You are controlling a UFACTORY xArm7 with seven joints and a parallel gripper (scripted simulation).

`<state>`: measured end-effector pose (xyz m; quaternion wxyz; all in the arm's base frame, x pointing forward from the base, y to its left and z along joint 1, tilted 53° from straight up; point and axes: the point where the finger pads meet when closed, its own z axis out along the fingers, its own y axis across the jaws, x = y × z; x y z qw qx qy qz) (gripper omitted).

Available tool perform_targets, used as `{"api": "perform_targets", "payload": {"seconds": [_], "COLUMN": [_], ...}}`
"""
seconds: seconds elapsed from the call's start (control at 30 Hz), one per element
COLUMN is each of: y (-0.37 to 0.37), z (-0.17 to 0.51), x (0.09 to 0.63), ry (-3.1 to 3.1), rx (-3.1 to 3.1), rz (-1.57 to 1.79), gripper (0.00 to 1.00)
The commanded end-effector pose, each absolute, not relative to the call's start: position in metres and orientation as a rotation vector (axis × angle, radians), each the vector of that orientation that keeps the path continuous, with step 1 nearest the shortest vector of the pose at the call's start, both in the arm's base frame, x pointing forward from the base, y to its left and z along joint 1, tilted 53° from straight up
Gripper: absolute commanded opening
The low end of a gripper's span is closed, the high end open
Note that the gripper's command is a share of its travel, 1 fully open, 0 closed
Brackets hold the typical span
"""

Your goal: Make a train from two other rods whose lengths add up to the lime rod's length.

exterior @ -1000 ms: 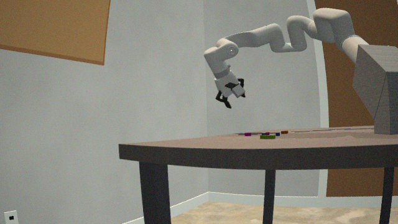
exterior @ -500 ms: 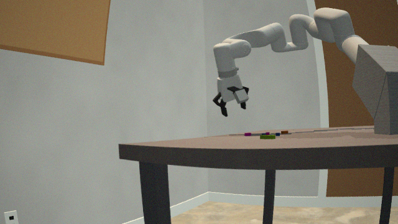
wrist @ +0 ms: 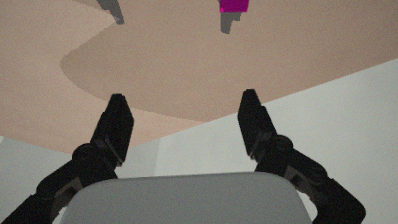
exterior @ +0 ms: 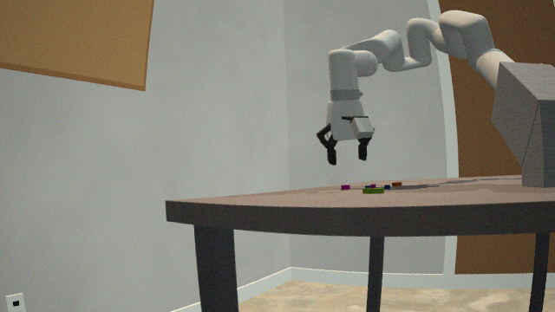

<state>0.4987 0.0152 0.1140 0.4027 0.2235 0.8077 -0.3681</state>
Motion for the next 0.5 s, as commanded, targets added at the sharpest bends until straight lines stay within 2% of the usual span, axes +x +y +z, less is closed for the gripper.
{"api": "perform_targets", "payload": {"seconds": [0.0,0.33,0.47], "y": [0.021,0.025,0.025], "z": [0.100,0.025,0.014], "x": [0.486,0.384,0.365], "ry": [2.060,2.202,2.225], "rx": [0.568,0.680,0.705], "rz": [-0.888,-0.759,-0.743], "gripper": [1.00,1.00,1.00]}}
